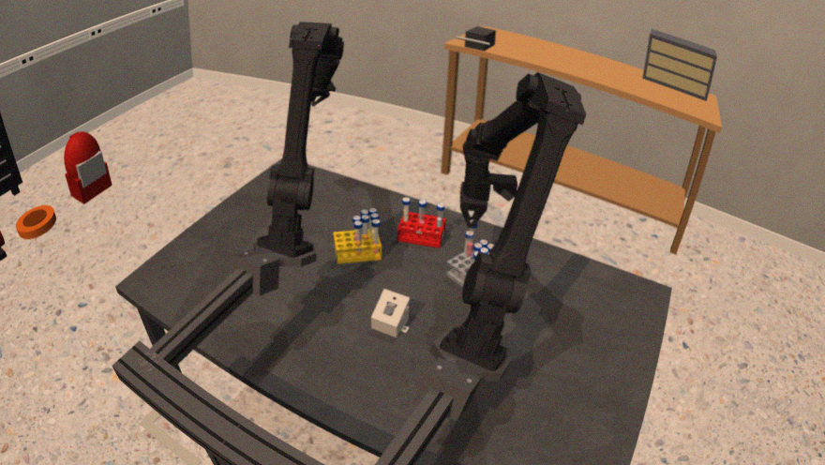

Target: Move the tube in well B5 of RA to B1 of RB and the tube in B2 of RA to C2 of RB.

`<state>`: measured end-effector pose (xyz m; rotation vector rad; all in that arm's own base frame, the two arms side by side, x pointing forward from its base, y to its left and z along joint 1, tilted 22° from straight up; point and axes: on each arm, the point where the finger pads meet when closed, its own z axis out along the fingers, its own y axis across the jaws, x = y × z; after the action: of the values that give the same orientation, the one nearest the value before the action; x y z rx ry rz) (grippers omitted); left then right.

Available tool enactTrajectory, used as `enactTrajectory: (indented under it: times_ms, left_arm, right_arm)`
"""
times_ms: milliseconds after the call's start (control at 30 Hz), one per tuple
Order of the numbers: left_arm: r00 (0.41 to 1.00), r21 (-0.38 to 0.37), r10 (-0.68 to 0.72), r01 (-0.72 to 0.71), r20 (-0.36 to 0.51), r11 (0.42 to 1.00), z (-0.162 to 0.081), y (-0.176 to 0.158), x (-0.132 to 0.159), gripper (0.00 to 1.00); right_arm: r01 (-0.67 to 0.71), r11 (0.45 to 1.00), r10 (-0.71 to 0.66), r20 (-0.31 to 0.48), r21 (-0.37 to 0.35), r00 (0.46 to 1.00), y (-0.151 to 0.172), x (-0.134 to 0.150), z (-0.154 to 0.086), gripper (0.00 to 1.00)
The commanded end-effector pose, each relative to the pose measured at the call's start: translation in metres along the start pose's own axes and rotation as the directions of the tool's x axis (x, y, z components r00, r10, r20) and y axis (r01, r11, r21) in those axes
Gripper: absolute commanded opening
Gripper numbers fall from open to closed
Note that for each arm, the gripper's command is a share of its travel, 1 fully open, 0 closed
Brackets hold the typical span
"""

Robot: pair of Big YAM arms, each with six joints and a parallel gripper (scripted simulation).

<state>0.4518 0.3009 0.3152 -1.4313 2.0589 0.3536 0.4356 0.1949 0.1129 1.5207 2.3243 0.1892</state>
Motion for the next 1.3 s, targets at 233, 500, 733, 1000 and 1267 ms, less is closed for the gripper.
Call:
enactTrajectory:
  times_ms: [233,500,733,1000,1267]
  left_arm:
    - [0.999,0.022,-0.013,0.013,0.03,1.0,-0.013,-0.005,-0.015,0.3]
    - [0.999,0.022,-0.013,0.013,0.03,1.0,-0.013,-0.005,-0.015,0.3]
    - [0.999,0.022,-0.013,0.013,0.03,1.0,-0.013,-0.005,-0.015,0.3]
    - [0.999,0.022,-0.013,0.013,0.03,1.0,-0.013,-0.005,-0.015,0.3]
    - [0.999,0.022,-0.013,0.013,0.03,1.0,-0.013,-0.005,-0.015,0.3]
  right_arm:
    - [-0.015,0.998,0.015,-0.006,-0.058,1.0,0.026,0.002,-0.035,0.0]
    - [-0.002,1.0,0.002,-0.003,-0.02,1.0,-0.001,0.01,-0.022,0.0]
    - [-0.006,0.999,0.006,-0.004,-0.034,1.0,-0.007,0.018,-0.02,0.0]
    - [-0.008,0.999,0.008,-0.006,-0.04,1.0,-0.013,0.025,-0.021,0.0]
    - [-0.007,0.999,0.006,-0.006,-0.034,1.0,-0.024,0.036,-0.018,0.0]
